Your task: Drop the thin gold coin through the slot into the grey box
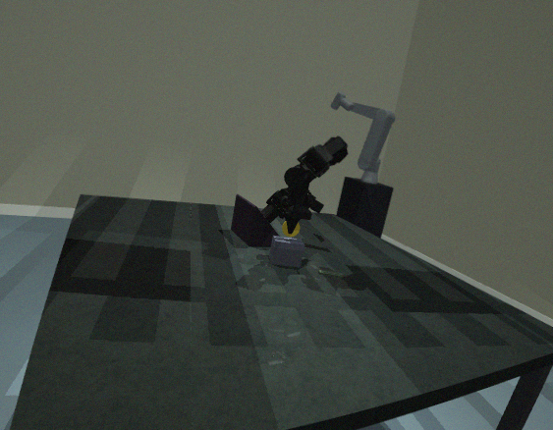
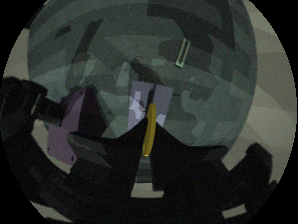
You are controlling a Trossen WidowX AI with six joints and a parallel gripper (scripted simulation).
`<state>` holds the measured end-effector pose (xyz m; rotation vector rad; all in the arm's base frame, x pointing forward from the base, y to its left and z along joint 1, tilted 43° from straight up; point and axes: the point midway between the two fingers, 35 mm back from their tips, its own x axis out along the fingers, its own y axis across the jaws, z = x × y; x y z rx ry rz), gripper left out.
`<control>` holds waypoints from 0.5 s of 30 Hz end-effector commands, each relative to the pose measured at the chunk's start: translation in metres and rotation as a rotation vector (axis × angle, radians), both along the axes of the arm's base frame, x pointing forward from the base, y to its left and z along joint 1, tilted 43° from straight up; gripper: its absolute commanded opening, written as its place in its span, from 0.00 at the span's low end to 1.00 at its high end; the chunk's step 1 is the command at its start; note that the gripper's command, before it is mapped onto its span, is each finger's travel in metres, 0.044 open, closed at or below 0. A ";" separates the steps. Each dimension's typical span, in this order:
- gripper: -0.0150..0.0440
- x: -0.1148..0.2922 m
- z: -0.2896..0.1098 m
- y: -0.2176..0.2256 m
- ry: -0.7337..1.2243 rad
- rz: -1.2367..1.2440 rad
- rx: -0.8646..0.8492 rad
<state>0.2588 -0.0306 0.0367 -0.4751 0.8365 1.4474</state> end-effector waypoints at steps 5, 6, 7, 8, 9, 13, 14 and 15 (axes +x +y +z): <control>0.25 -0.001 -0.003 0.003 0.002 -0.005 0.005; 0.25 -0.001 -0.003 0.003 0.002 -0.005 0.005; 0.25 -0.001 -0.004 0.004 0.002 -0.005 0.005; 0.25 -0.001 -0.004 0.004 0.002 -0.005 0.005; 0.25 -0.001 -0.004 0.004 0.002 -0.005 0.005; 0.25 -0.001 -0.006 0.005 0.003 -0.005 0.005; 0.25 -0.001 -0.006 0.006 0.002 -0.005 0.005; 0.25 -0.001 -0.006 0.006 0.002 -0.005 0.005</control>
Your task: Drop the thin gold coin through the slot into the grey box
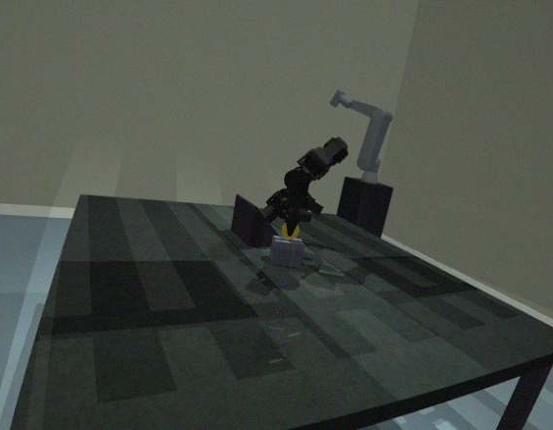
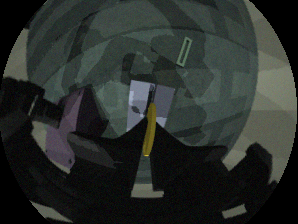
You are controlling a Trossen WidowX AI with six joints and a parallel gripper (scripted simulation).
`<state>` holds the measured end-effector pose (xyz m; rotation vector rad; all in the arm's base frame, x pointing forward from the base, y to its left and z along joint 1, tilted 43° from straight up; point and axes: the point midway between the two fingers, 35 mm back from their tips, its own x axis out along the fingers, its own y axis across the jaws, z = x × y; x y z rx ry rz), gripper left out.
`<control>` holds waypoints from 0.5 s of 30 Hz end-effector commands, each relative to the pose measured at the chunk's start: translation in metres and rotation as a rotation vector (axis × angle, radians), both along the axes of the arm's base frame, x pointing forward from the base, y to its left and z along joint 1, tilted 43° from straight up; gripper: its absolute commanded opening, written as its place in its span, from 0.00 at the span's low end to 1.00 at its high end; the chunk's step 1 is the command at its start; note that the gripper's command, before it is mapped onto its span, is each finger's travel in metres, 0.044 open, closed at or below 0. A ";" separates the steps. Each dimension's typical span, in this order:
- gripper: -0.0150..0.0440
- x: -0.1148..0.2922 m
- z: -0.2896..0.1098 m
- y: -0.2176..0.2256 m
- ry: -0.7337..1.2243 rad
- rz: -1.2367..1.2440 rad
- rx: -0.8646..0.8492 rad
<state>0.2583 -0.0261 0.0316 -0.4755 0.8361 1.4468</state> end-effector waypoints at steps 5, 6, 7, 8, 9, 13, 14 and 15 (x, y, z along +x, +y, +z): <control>0.30 0.000 -0.001 0.001 0.000 0.000 0.000; 0.34 0.000 -0.001 0.001 0.000 0.000 0.000; 0.39 0.000 -0.001 0.001 0.000 0.000 0.000; 0.43 0.000 -0.001 0.001 0.000 0.000 0.000; 0.48 0.000 -0.001 0.001 0.000 0.000 0.000; 0.53 0.000 -0.001 0.001 0.000 0.000 0.000; 0.53 0.000 -0.001 0.001 0.000 0.000 0.000; 0.53 0.000 -0.001 0.001 0.000 0.000 0.000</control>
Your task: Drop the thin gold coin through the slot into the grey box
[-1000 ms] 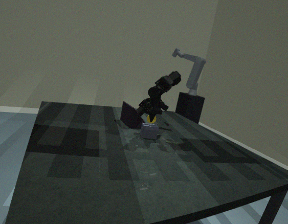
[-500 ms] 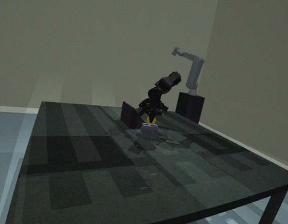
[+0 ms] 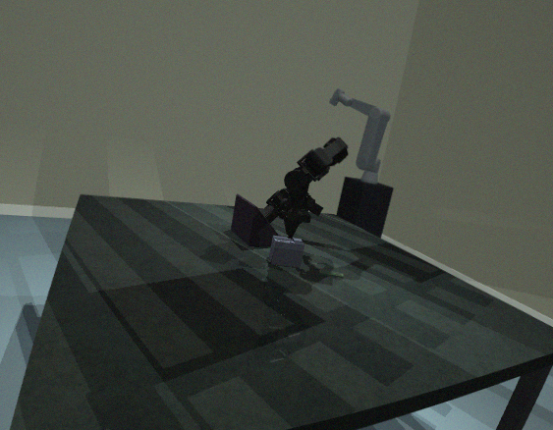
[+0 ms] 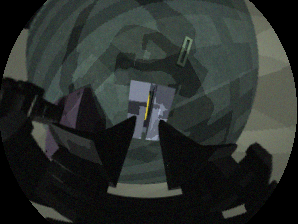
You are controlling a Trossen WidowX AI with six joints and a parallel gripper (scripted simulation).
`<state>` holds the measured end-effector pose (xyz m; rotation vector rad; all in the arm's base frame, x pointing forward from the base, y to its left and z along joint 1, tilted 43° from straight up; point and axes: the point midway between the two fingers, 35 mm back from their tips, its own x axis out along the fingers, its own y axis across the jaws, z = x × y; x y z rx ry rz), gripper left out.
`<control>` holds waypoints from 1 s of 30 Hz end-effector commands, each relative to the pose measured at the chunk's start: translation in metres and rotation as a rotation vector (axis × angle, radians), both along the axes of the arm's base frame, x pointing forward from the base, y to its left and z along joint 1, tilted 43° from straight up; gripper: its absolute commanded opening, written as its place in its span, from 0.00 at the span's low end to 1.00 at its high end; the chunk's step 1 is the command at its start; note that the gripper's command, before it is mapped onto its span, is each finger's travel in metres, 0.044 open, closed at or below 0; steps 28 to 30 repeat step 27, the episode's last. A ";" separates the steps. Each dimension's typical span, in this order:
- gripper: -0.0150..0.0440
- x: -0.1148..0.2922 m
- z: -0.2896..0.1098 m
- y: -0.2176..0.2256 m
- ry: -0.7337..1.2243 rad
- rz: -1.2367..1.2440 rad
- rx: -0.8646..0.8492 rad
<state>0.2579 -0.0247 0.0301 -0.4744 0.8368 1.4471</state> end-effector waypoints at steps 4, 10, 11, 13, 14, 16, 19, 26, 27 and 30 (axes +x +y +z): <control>0.53 0.000 0.000 0.000 -0.001 0.000 0.000; 0.79 0.001 0.013 -0.012 0.000 0.000 0.000; 0.84 0.001 0.013 -0.012 0.000 0.000 0.000; 0.93 0.002 0.015 -0.014 0.001 0.000 0.000; 0.97 0.002 0.021 -0.019 0.002 -0.001 0.001; 1.00 0.001 0.040 -0.034 0.005 -0.002 0.006; 1.00 0.000 0.047 -0.041 0.007 -0.003 0.008; 1.00 0.000 0.047 -0.041 0.007 -0.003 0.008; 1.00 0.000 0.047 -0.041 0.007 -0.003 0.008; 1.00 0.000 0.047 -0.041 0.007 -0.003 0.008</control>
